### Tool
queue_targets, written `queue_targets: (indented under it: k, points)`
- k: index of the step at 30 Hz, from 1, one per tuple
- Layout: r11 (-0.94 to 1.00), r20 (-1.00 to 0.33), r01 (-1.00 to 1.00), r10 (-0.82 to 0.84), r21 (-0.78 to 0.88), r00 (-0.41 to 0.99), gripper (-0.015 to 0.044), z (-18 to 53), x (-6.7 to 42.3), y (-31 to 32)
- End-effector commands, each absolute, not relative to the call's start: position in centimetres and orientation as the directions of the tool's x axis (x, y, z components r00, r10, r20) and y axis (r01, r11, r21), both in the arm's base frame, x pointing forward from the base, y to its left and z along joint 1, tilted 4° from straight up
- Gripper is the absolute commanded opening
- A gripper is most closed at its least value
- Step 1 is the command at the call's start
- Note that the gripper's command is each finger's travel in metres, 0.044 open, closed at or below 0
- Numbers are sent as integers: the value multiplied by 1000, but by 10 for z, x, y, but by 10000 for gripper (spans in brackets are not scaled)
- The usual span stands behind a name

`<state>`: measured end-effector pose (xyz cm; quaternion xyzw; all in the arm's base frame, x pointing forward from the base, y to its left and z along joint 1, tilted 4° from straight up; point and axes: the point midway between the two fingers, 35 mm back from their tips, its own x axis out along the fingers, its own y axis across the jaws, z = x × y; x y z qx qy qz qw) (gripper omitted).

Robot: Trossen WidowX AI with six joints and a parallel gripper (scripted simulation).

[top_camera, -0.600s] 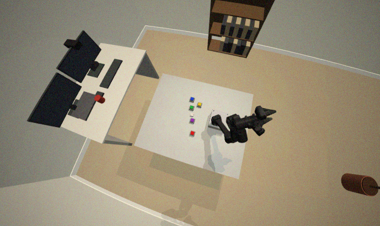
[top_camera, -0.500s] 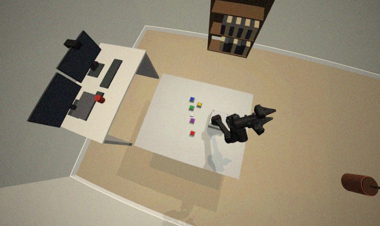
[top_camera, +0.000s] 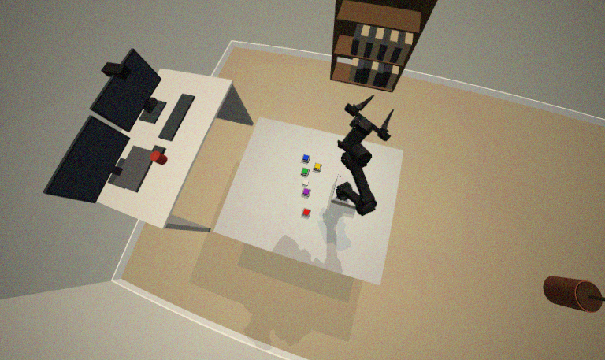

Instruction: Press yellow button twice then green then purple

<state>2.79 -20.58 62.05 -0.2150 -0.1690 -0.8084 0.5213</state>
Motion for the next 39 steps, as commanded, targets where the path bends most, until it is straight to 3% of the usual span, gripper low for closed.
queue_targets:
  k: [1, 10, 17, 23, 28, 32, 38, 39]
  points:
    - [-318, 475, 930, -857, -182, -200, 400, 589, 83, -248]
    - [56, 131, 766, -975, -640, 181, 400, 458, 202, -317]
    - [444, -298, 485, -888, -754, 349, 400, 318, 261, -324]
    - [758, -683, 211, -649, -617, 336, 400, 192, 274, -290]
    - [947, -928, 27, -321, -322, 189, 400, 97, 253, -231]
    - [1000, -1000, -30, 9, 10, -12, 400, 43, 217, -168]
    - [999, -999, -29, 37, 38, -30, 400, 40, 213, -162]
    - [999, -999, -29, 37, 38, -30, 374, 37, 213, -162]
